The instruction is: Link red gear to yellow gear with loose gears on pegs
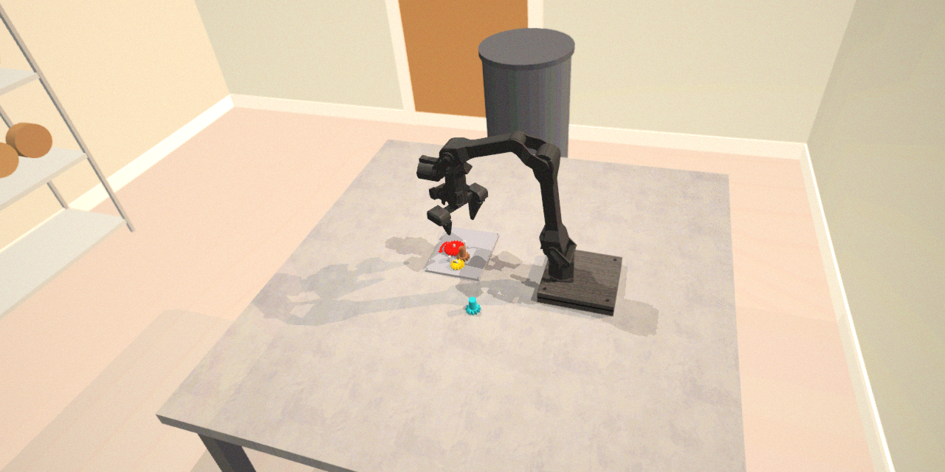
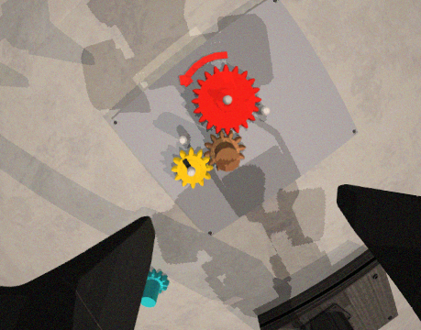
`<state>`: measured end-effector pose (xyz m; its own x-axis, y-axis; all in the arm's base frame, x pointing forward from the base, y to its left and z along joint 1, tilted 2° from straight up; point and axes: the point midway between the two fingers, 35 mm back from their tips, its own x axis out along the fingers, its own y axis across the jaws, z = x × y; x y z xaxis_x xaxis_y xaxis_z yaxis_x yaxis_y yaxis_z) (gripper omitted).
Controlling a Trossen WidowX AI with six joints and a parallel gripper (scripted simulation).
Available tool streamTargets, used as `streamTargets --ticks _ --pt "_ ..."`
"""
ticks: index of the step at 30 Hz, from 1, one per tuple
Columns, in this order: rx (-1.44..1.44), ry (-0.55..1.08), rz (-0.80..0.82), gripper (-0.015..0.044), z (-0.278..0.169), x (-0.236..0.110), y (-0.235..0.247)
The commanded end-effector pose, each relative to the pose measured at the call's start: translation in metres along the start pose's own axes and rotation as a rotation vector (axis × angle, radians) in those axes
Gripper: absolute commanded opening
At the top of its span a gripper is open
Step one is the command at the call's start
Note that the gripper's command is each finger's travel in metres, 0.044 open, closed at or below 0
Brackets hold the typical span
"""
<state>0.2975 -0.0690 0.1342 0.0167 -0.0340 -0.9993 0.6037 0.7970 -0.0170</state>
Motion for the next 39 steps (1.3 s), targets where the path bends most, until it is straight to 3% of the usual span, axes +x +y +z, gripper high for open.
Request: streamTargets --ticks 1,24,30,39 --pt "0.004 0.001 0.000 0.0440 0.000 0.000 0.000" --pt "0.004 0.001 0.000 0.0440 -0.001 -0.001 0.002" --pt "0.004 0.005 0.009 0.0440 -0.041 -0.013 0.074" --pt "-0.002 0.014 0.017 0.0440 -0.142 -0.033 0.159"
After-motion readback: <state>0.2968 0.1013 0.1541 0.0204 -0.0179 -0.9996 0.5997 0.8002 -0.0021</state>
